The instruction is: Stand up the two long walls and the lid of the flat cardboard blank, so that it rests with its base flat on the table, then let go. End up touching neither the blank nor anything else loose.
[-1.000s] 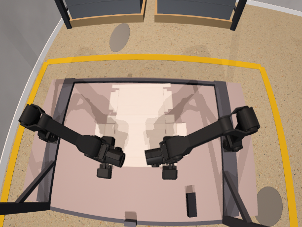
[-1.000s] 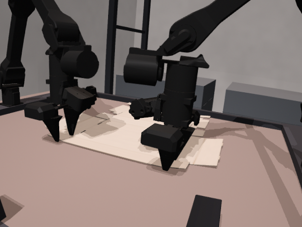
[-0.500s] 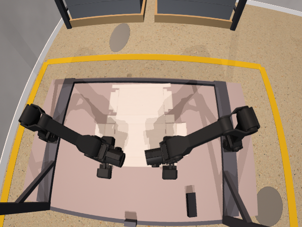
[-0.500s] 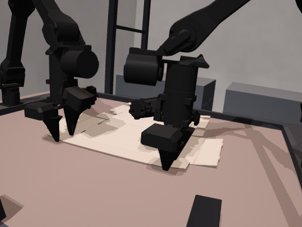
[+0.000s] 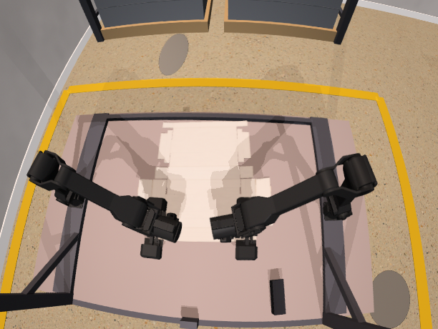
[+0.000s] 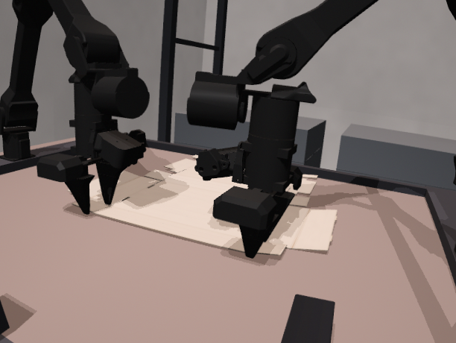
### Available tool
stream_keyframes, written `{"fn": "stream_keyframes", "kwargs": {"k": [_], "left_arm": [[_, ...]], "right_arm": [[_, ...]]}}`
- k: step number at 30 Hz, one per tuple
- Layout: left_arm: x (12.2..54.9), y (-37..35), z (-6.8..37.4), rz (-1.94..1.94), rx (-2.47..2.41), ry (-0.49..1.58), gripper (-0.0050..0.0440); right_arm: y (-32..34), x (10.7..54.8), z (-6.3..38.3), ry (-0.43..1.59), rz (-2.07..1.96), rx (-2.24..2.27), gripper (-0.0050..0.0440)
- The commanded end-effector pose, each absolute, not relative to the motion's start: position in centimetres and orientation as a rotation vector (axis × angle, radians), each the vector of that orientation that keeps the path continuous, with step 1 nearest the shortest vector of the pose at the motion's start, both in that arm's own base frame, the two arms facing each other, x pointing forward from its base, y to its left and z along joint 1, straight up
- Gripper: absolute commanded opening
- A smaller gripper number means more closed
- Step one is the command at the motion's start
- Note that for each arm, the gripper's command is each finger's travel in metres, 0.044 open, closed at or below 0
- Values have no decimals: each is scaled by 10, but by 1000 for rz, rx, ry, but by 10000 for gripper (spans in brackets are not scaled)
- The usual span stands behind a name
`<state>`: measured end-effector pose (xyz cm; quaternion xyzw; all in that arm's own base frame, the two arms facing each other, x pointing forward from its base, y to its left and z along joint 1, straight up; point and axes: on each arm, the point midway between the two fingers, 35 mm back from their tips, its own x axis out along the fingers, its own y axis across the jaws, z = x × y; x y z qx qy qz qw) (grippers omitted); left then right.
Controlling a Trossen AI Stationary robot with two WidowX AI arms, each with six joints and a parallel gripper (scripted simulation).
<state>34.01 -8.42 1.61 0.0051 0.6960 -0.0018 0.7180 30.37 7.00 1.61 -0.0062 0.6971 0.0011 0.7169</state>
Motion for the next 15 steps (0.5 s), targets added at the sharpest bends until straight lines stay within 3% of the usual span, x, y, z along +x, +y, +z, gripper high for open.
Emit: {"fn": "stream_keyframes", "kwargs": {"k": [1,15], "left_arm": [[344,-82,3,0,1,1544,233],[344,-77,3,-95,-92,1536,233]], "right_arm": [[69,307,3,1550,-4,-2,237],[64,308,4,1554,91,92,237]]}}
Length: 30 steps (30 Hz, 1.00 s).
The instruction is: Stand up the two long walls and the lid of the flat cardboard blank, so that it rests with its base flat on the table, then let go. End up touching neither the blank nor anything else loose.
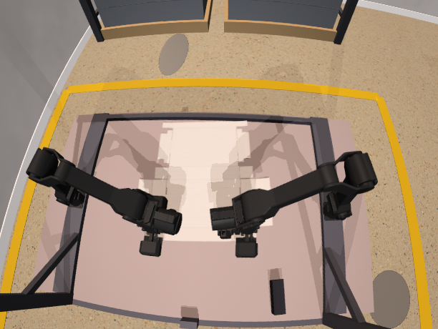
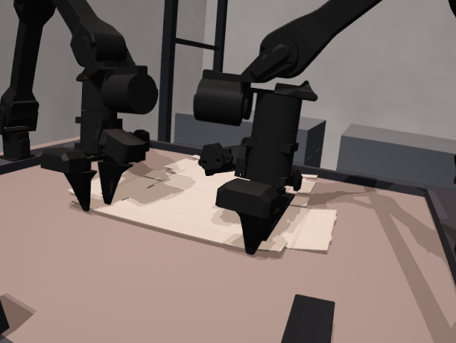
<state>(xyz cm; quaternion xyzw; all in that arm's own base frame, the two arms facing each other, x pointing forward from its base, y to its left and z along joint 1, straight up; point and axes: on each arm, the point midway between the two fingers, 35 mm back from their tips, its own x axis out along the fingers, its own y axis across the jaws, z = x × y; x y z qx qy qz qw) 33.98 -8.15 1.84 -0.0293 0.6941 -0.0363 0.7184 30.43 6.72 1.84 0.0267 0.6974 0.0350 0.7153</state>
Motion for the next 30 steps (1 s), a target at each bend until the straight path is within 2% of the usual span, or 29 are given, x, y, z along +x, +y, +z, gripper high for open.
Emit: {"fn": "stream_keyframes", "kwargs": {"k": [1,30], "left_arm": [[344,-77,3,-95,-92,1536,233],[345,-77,5,-95,-93,1531,233]], "right_arm": [[64,308,4,1554,91,92,237],[64,306,6,1557,92,92,237]]}}
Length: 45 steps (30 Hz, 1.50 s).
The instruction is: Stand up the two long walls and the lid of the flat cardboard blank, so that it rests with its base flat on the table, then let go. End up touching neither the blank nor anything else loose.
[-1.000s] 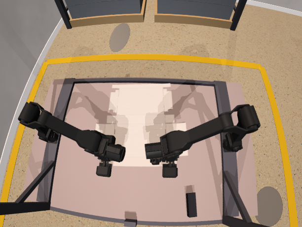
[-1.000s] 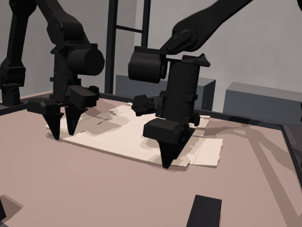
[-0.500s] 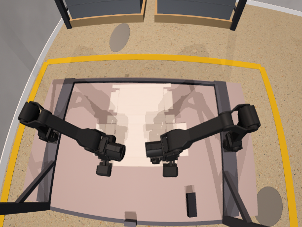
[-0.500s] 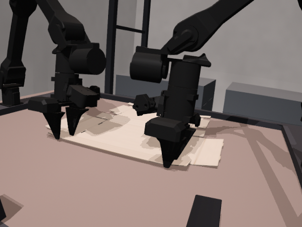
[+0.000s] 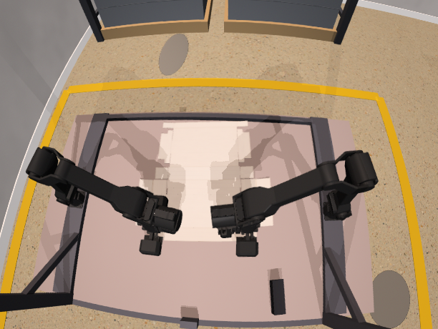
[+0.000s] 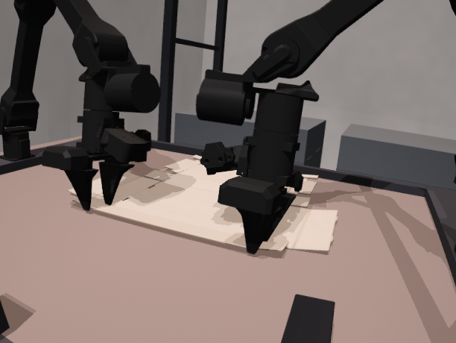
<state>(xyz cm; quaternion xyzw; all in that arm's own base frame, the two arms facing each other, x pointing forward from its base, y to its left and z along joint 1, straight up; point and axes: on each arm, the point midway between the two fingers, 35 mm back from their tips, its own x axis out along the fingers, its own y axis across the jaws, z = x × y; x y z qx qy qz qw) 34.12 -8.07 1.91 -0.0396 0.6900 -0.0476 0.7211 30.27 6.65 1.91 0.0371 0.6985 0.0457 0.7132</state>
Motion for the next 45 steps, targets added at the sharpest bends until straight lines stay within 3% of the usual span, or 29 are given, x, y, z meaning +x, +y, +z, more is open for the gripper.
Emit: {"fn": "stream_keyframes", "kwargs": {"k": [1,45], "left_arm": [[345,-77,5,-95,-93,1531,233],[345,-71,6,-186,-187,1521,233]], "right_arm": [[64,306,6,1557,92,92,237],[57,307,7,1558,179,183,237]]}}
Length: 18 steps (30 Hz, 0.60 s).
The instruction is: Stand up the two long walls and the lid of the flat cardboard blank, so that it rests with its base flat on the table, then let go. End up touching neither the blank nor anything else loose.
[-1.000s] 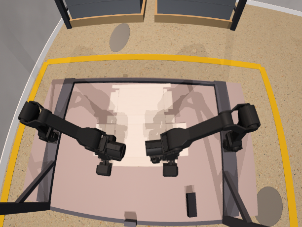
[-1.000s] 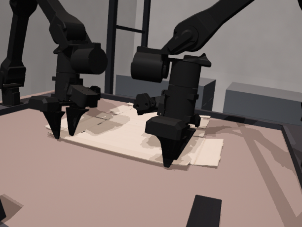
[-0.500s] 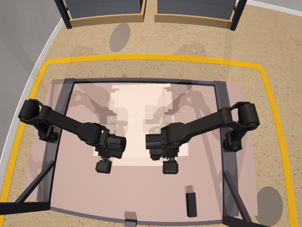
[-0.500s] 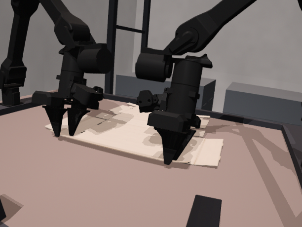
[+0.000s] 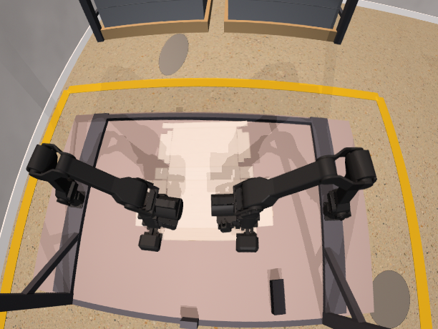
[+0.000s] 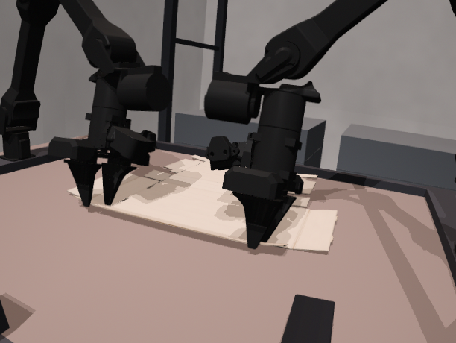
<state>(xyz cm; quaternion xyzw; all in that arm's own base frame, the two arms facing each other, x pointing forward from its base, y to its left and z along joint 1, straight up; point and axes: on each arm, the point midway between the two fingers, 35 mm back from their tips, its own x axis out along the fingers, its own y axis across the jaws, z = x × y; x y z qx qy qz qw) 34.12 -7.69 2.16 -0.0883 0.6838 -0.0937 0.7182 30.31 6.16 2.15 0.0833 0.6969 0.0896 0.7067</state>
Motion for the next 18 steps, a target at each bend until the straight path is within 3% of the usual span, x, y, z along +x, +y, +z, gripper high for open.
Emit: {"fn": "stream_keyframes", "kwargs": {"k": [1,18], "left_arm": [[345,-71,7,-186,-187,1521,233],[345,-68,6,-248,-246,1512,233]], "right_arm": [[57,307,7,1558,179,183,237],[54,307,8,1555,242,243,237]]}}
